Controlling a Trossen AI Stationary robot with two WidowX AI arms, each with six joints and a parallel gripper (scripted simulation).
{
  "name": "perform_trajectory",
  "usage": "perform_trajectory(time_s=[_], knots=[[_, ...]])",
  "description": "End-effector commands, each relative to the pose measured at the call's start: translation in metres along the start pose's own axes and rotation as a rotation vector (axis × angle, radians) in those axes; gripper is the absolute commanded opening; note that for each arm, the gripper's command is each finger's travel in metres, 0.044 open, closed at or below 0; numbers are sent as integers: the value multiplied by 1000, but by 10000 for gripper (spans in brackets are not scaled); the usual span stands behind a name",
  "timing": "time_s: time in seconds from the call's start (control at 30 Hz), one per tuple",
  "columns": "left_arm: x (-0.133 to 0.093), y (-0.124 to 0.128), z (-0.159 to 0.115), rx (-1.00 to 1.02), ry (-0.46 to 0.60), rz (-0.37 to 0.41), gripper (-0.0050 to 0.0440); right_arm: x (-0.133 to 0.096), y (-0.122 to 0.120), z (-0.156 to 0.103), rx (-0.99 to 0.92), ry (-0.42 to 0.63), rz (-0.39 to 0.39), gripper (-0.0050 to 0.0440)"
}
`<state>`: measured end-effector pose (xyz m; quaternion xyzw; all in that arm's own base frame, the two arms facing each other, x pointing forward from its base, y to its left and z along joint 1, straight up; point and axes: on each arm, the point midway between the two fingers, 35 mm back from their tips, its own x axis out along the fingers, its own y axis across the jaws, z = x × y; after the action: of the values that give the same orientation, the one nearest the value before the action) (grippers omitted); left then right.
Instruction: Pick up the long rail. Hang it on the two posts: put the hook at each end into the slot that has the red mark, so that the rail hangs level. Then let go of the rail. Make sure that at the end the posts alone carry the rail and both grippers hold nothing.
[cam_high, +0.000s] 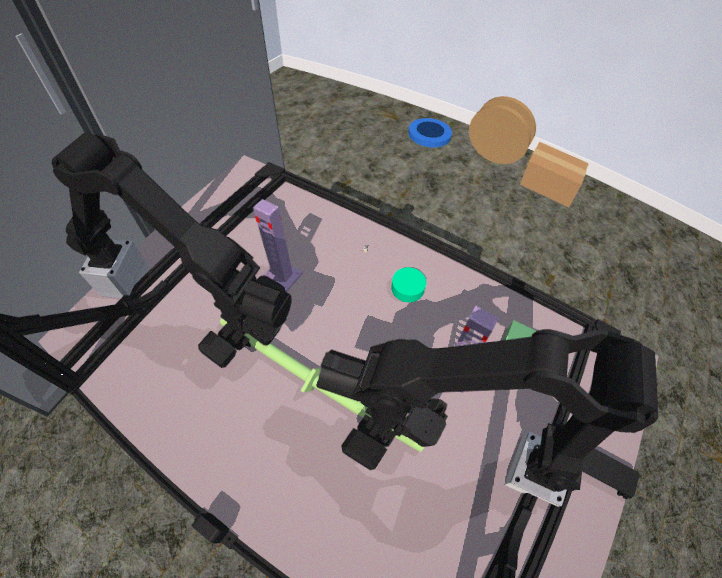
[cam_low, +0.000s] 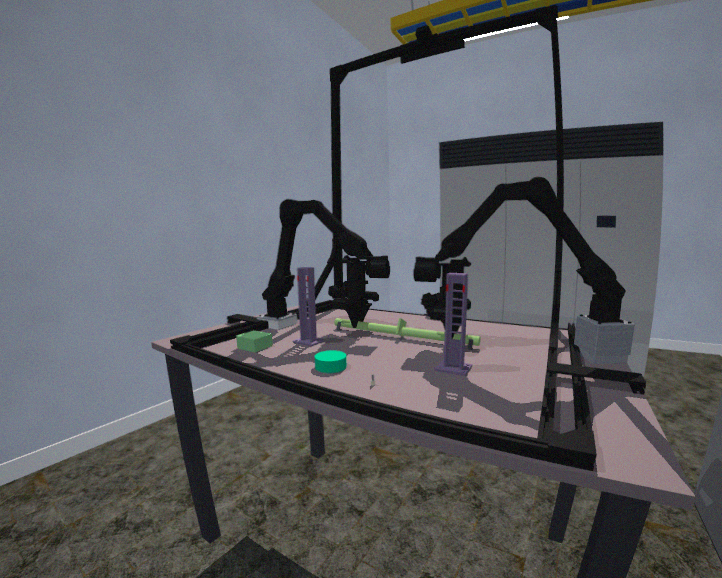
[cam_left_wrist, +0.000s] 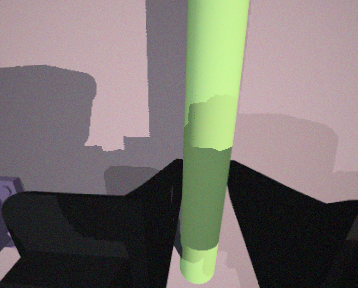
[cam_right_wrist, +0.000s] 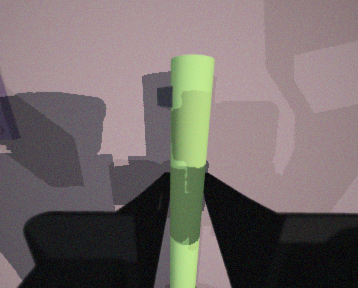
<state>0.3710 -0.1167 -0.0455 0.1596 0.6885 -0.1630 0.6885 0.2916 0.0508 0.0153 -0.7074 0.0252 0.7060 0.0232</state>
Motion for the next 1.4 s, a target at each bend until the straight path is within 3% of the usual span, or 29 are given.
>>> perform_trajectory(time_s=[0.0,0.27,0.3,0.37,0.67,1.17,1.37], knots=[[1,0,0,5,1,-1,56,1,0,0,-5,-2,-3,56],[1,0,0,5,1,-1,56,1,0,0,-5,-2,-3,56],[0,0,0,5,1,-1,32,0,0,0,-5,-2,-3,32],[-8,-1,1,5,1,-1,0,-8,-2,0,-5,-2,-3,0],[-42,-6,2,5,1,-1,0,-43,-5,2,-5,-2,-3,0],[-41,-6,0,5,6,4,0,-40,-7,0,-5,3,-4,0],[-39,-8,0,5,6,87,0,-38,-8,0,-5,-3,80,0]])
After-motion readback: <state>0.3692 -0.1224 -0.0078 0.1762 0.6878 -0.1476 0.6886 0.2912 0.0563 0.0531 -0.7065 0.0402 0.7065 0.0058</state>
